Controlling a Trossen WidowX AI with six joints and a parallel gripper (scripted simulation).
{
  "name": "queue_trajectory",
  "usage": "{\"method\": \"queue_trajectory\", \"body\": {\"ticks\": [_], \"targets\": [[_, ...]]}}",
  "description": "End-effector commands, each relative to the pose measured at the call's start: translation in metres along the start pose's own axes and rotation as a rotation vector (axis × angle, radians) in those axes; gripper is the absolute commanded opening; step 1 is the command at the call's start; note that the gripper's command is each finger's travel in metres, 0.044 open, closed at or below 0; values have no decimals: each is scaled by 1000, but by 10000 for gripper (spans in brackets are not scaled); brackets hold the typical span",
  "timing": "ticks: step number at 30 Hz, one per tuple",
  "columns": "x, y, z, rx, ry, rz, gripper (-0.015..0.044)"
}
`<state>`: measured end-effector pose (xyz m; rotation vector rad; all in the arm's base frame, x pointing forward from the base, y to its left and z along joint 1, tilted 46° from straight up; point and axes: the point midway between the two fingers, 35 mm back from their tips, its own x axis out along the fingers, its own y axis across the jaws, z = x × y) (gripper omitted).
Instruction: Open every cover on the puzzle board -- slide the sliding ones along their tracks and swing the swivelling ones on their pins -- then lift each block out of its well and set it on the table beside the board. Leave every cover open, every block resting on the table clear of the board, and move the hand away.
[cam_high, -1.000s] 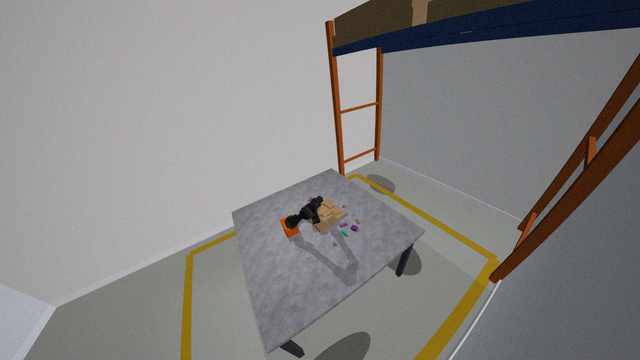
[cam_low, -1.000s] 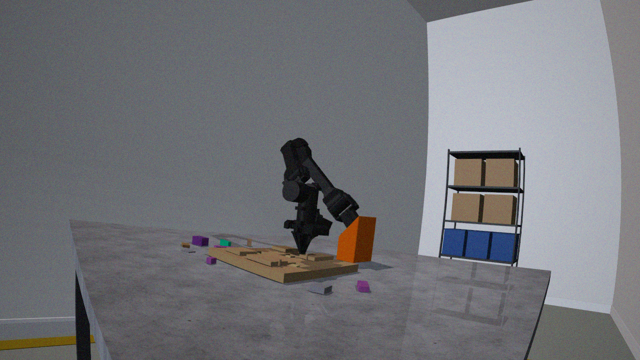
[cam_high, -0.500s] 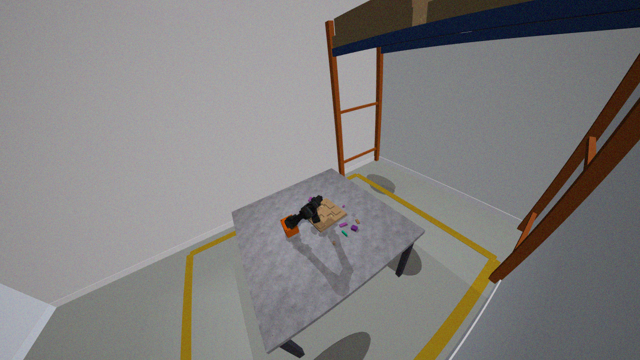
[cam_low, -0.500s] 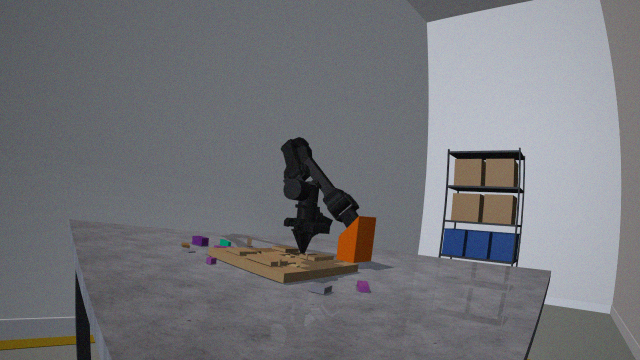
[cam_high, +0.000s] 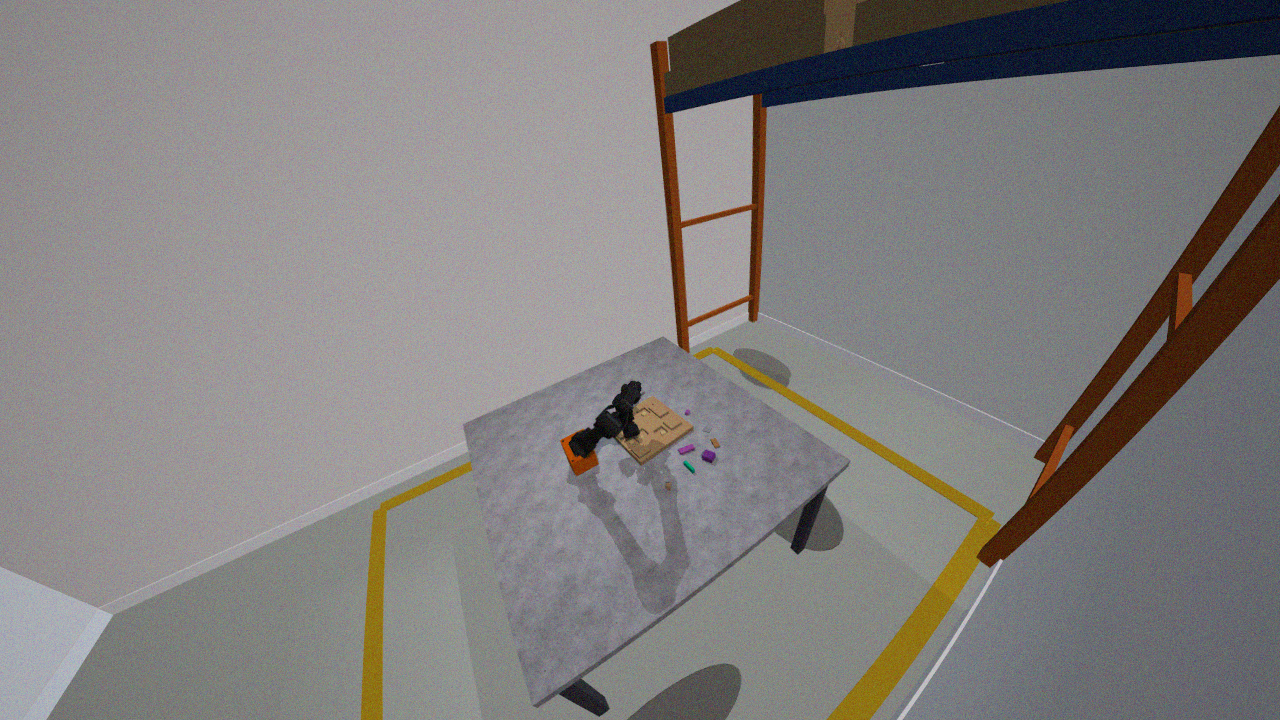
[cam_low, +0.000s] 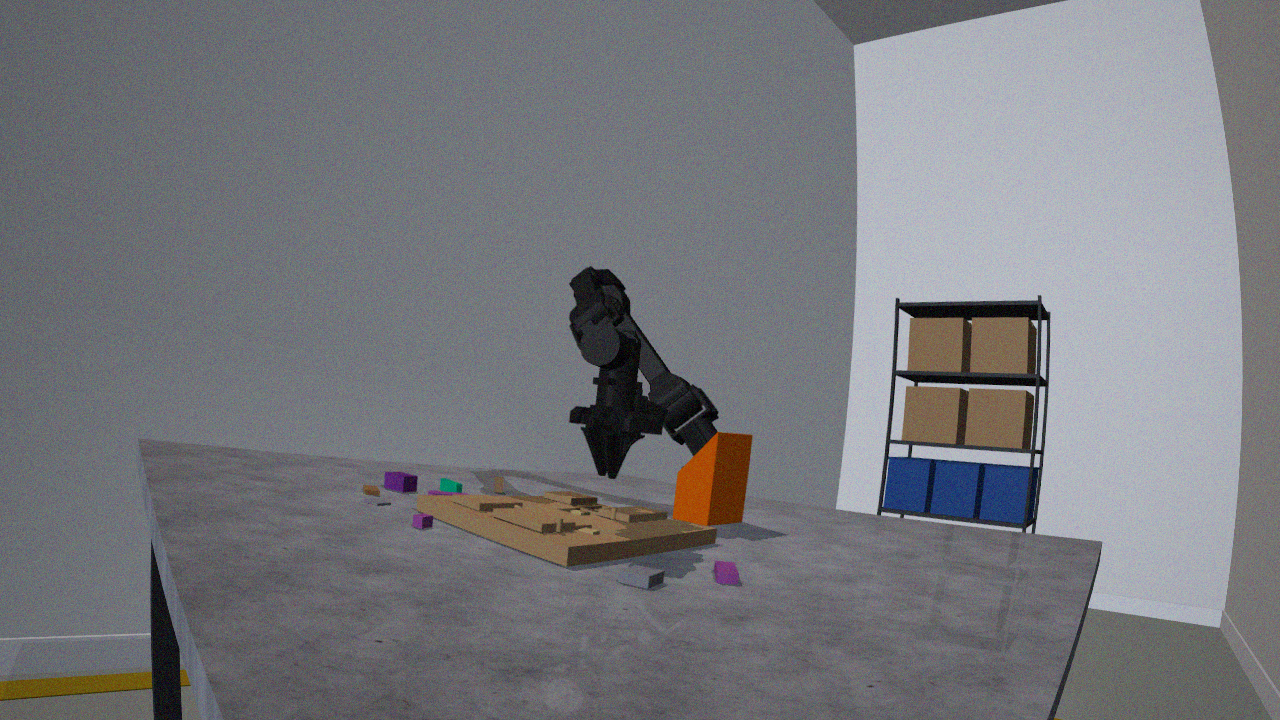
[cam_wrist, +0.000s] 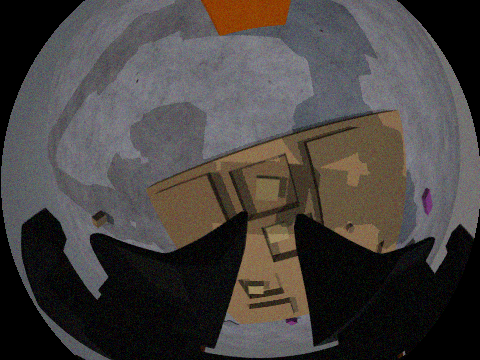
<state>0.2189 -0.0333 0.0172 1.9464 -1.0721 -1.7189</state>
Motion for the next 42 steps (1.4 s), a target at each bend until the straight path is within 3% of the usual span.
{"method": "queue_trajectory", "body": {"ticks": [1,19,42], "targets": [[-11,1,0,10,-2,-4,144],[24,1,1,10,-1,-2,144],[25,1,1,10,-1,-2,144]]}}
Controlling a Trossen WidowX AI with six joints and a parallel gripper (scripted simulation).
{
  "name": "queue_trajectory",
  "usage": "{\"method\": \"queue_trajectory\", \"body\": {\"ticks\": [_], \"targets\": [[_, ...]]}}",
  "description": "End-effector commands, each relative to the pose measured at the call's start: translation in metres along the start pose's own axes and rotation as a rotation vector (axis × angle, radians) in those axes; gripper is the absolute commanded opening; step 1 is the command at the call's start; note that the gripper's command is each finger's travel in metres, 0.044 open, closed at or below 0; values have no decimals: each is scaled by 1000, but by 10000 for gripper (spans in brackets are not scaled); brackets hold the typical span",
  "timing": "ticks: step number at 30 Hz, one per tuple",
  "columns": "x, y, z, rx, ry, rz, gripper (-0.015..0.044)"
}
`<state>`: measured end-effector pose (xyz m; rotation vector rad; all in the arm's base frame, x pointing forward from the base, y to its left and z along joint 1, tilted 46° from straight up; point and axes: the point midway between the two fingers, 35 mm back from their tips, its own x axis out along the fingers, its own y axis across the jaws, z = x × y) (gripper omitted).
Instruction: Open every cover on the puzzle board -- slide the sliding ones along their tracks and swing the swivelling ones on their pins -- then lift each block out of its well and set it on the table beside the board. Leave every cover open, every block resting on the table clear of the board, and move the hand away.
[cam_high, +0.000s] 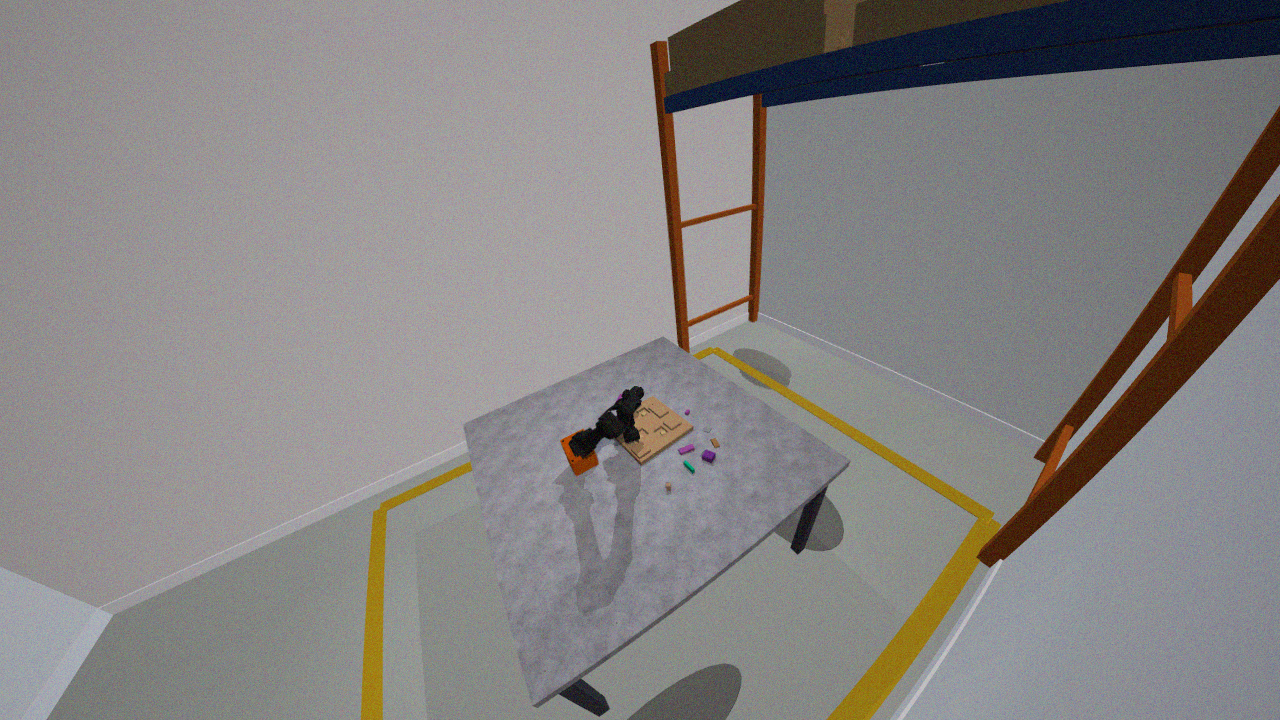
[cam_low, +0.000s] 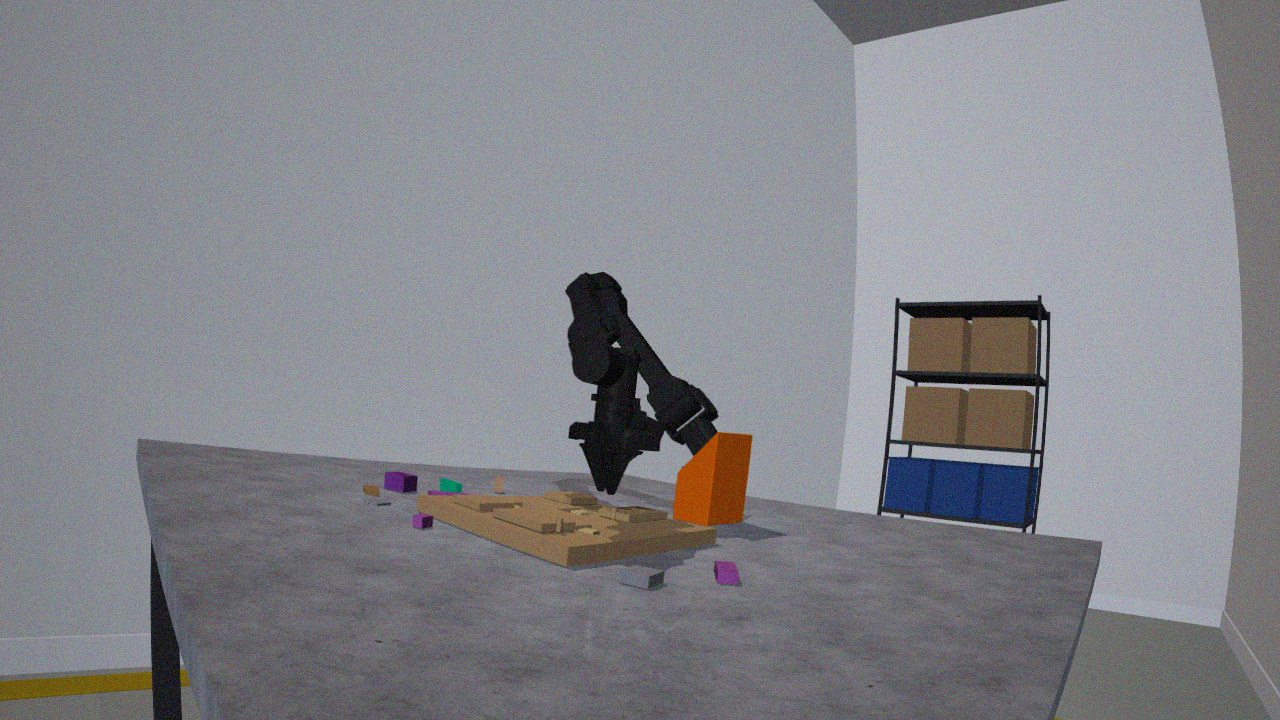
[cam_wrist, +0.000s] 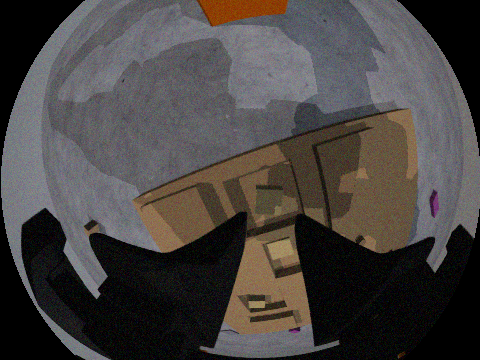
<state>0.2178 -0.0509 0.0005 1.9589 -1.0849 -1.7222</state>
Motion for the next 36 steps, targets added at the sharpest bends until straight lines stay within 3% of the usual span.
{"method": "queue_trajectory", "body": {"ticks": [1,36], "targets": [[1,0,0,-5,2,4,144],[23,2,-1,-5,2,5,144]]}}
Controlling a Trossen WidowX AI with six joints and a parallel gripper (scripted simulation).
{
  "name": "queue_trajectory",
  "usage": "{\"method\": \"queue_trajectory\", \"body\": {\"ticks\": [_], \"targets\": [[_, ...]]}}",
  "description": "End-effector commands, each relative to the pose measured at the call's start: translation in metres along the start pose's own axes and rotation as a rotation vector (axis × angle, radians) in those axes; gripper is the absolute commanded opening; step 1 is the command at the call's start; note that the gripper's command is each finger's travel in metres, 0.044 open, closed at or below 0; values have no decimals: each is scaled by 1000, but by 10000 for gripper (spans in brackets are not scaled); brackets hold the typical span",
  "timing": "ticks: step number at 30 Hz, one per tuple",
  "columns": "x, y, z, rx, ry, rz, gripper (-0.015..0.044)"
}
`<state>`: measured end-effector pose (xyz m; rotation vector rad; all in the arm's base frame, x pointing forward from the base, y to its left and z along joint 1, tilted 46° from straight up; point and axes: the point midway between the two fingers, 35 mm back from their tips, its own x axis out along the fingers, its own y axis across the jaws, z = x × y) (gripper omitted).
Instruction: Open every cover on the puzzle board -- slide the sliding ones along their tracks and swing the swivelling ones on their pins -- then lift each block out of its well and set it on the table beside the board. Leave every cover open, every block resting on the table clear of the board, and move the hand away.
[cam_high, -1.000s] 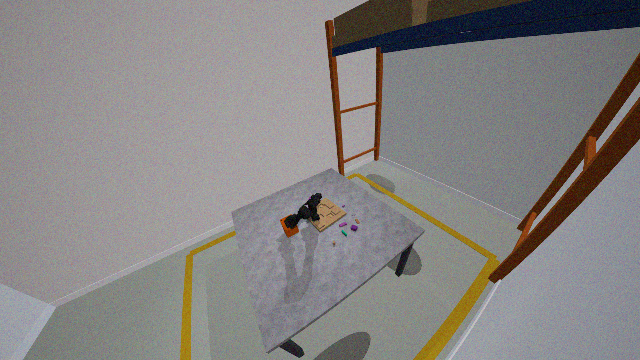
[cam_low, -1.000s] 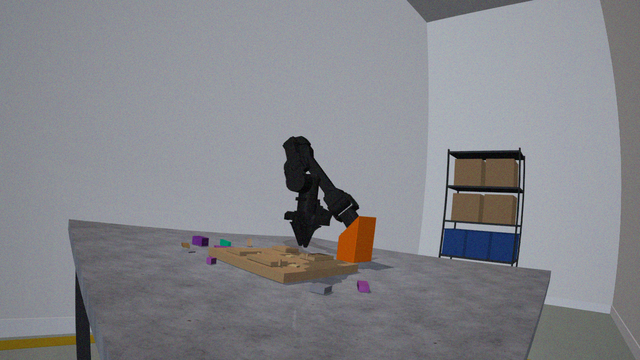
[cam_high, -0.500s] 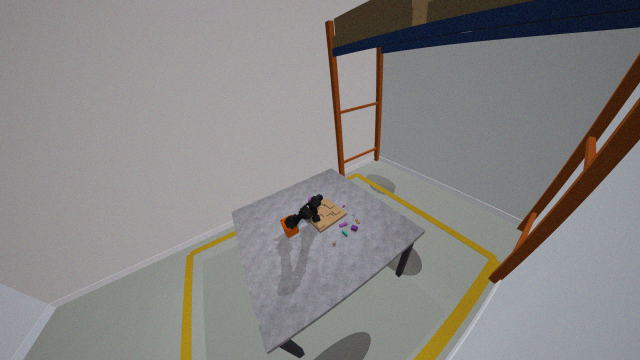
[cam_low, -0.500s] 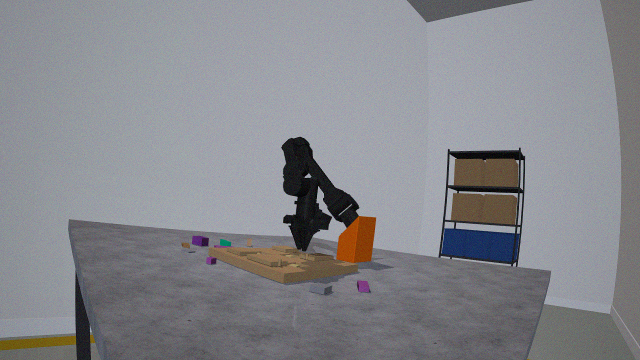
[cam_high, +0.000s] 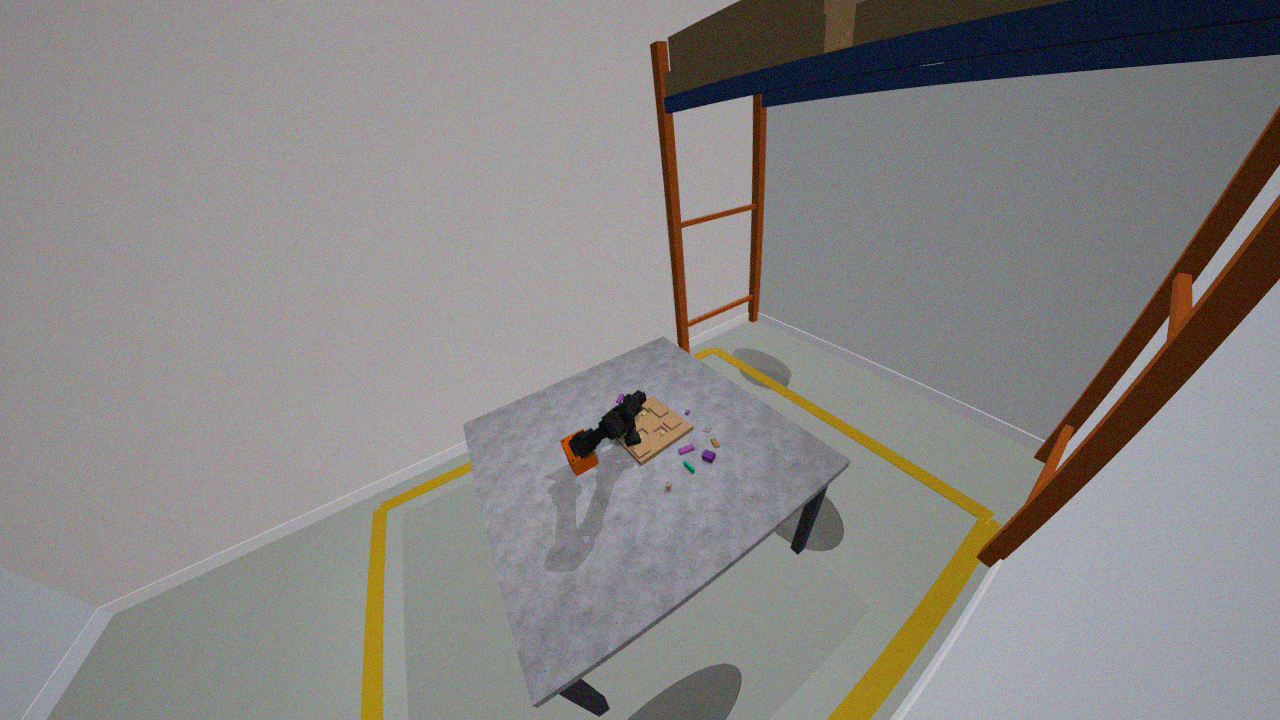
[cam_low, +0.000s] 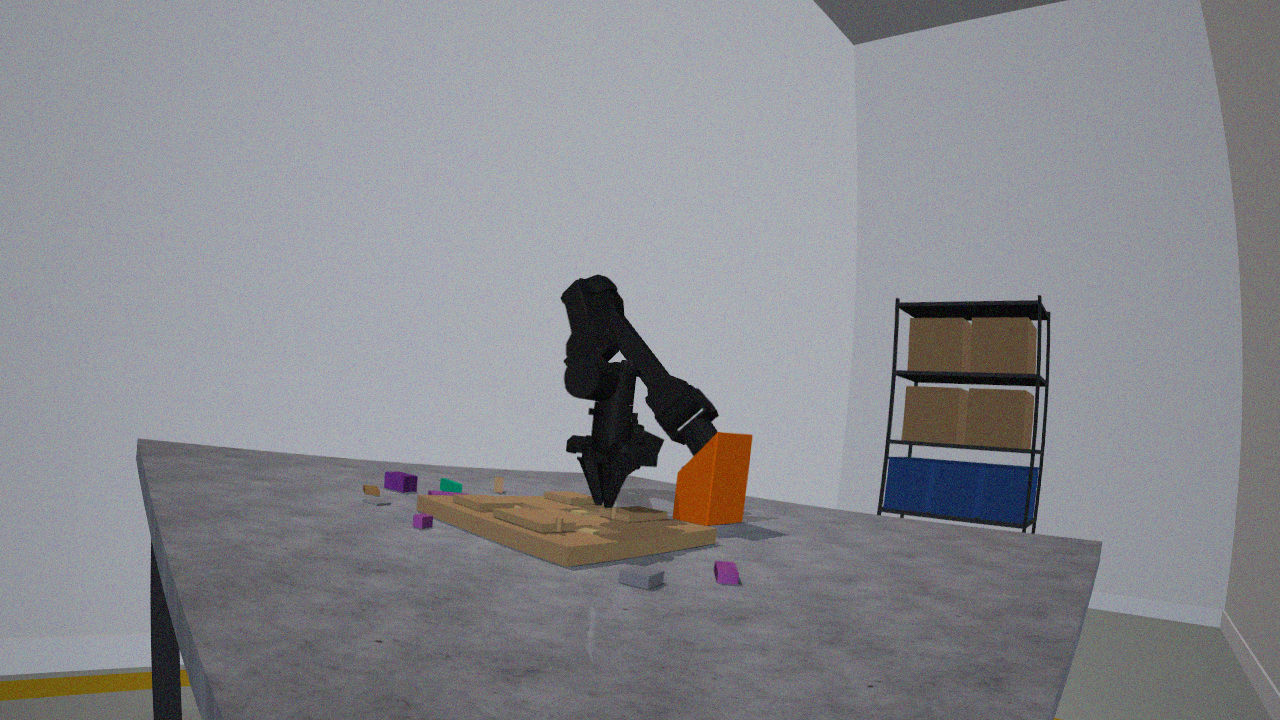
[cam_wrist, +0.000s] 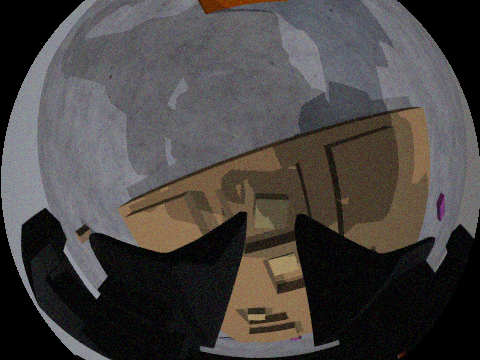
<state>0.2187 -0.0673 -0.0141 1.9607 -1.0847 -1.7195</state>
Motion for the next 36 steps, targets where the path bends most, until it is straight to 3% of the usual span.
{"method": "queue_trajectory", "body": {"ticks": [1,19,28,36], "targets": [[2,1,1,-6,0,5,144],[12,1,1,-6,0,6,144],[10,0,-1,2,3,-1,84],[7,0,-1,1,3,-1,80]]}}
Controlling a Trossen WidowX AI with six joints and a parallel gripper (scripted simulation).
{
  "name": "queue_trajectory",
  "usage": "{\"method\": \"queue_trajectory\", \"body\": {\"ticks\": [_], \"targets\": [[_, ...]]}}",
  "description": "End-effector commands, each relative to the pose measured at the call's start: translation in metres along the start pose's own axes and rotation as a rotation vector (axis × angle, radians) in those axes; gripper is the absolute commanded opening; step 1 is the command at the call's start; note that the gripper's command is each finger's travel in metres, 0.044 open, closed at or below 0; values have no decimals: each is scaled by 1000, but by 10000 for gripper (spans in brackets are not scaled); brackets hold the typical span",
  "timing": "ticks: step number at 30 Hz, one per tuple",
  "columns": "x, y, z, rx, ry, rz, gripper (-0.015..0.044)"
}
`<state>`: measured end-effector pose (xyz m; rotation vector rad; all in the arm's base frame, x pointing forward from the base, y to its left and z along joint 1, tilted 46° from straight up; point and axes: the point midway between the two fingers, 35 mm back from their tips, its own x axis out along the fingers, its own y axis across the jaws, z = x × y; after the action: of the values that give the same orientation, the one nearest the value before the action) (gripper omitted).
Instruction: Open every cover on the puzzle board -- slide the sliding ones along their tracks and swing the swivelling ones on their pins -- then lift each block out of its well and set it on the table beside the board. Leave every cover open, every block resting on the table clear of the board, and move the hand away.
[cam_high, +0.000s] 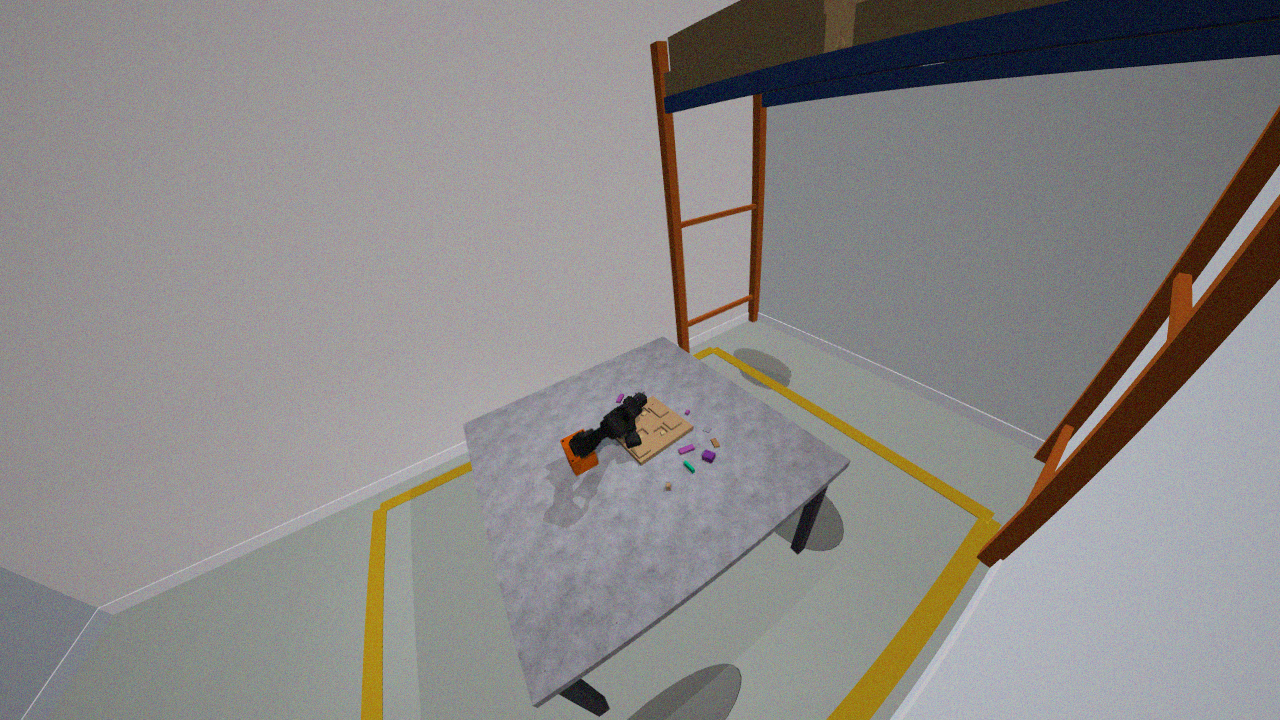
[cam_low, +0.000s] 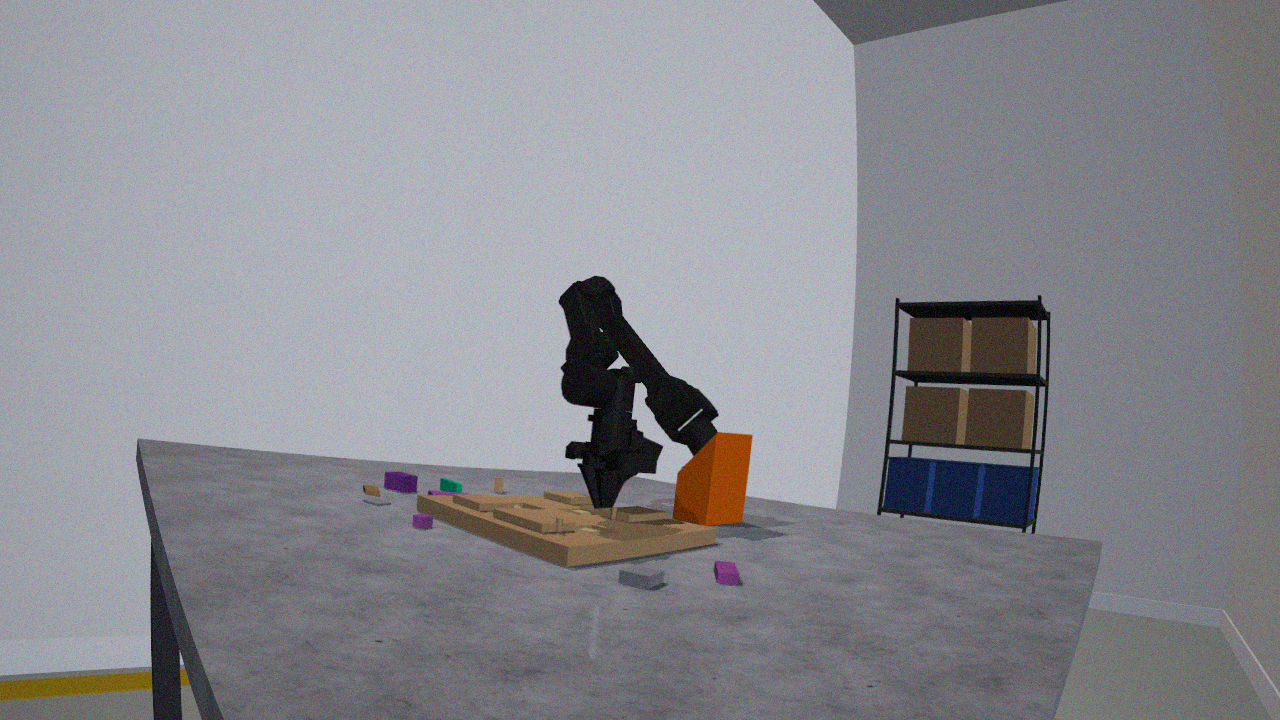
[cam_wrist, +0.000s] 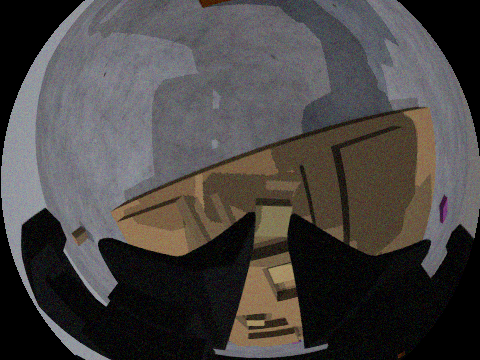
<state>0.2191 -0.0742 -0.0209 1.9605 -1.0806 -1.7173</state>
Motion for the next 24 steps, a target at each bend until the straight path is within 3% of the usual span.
{"method": "queue_trajectory", "body": {"ticks": [1,24], "targets": [[-4,0,0,4,0,-1,80],[-33,-2,0,-1,-3,0,80]]}}
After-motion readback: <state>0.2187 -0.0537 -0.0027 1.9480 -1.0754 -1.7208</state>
